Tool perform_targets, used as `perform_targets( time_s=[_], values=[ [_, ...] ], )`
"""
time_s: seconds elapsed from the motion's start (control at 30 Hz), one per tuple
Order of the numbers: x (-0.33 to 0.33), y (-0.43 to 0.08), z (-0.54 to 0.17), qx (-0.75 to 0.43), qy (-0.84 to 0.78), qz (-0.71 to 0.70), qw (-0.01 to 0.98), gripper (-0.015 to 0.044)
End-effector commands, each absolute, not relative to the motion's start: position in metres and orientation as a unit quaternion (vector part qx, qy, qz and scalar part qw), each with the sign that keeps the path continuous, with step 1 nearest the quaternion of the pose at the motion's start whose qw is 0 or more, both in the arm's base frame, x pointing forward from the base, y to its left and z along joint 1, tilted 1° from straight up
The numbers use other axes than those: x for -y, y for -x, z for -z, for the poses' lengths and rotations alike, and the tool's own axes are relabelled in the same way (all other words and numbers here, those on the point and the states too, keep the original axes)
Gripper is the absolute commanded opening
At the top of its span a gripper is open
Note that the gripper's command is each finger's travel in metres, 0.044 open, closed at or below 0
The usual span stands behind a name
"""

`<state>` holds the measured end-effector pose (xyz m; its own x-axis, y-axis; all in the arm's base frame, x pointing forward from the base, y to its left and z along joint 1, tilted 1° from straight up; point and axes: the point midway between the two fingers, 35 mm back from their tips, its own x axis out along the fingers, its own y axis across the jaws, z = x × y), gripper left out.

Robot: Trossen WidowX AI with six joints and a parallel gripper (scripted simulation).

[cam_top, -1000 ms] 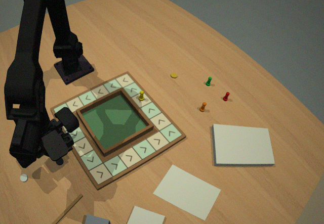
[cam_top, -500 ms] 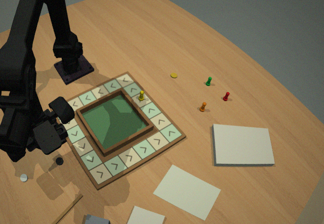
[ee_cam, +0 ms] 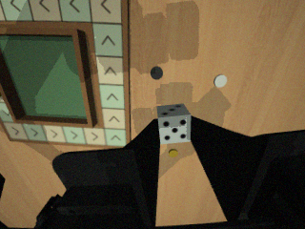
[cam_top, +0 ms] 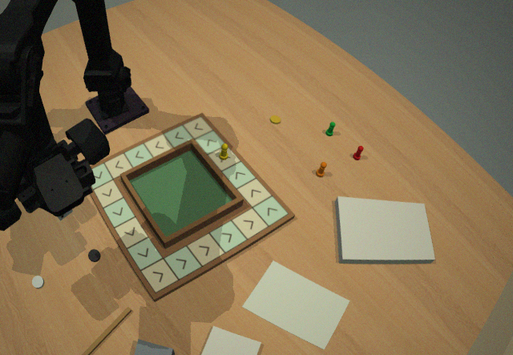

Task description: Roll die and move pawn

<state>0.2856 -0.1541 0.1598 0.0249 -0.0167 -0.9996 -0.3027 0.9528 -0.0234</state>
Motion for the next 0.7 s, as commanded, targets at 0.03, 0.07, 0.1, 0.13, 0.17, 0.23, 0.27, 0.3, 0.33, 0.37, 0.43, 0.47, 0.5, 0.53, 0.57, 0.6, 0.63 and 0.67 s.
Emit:
perform_targets(
  time_s=[0.03,0.07,0.1,0.13,0.17,0.23,0.27,0.3,0.33,0.37,0.43,0.47,0.5,0.53,0.57,0.6,0.63,0.67],
  values=[
    [0.146,-0.287,-0.165,-0.688,0.117,-0.100,0.709,0.0000],
    [0.141,-0.289,-0.164,-0.688,0.116,-0.099,0.709,0.0000],
    [0.135,-0.290,-0.163,-0.688,0.115,-0.098,0.709,0.0000],
    [0.130,-0.291,-0.162,-0.689,0.113,-0.097,0.710,0.0000],
    [0.124,-0.292,-0.160,-0.689,0.112,-0.096,0.710,0.0000],
    [0.113,-0.294,-0.158,-0.689,0.109,-0.094,0.710,0.0000],
    [0.108,-0.295,-0.157,-0.689,0.108,-0.093,0.711,0.0000],
    [0.102,-0.295,-0.156,-0.689,0.106,-0.092,0.711,0.0000],
    [0.097,-0.296,-0.155,-0.689,0.105,-0.091,0.711,0.0000],
    [0.092,-0.296,-0.154,-0.689,0.104,-0.090,0.711,0.0000],
    [0.081,-0.297,-0.152,-0.690,0.101,-0.088,0.712,0.0000],
    [0.075,-0.297,-0.151,-0.690,0.100,-0.087,0.712,0.0000],
    [0.070,-0.297,-0.150,-0.690,0.098,-0.086,0.712,0.0000],
    [0.065,-0.296,-0.149,-0.690,0.097,-0.085,0.712,0.0000],
    [0.059,-0.296,-0.148,-0.690,0.096,-0.084,0.712,0.0000],
    [0.054,-0.296,-0.146,-0.690,0.094,-0.083,0.712,0.0000],
    [0.049,-0.295,-0.145,-0.690,0.093,-0.082,0.713,0.0000],
    [0.044,-0.295,-0.144,-0.691,0.092,-0.081,0.713,0.0000]
  ],
)
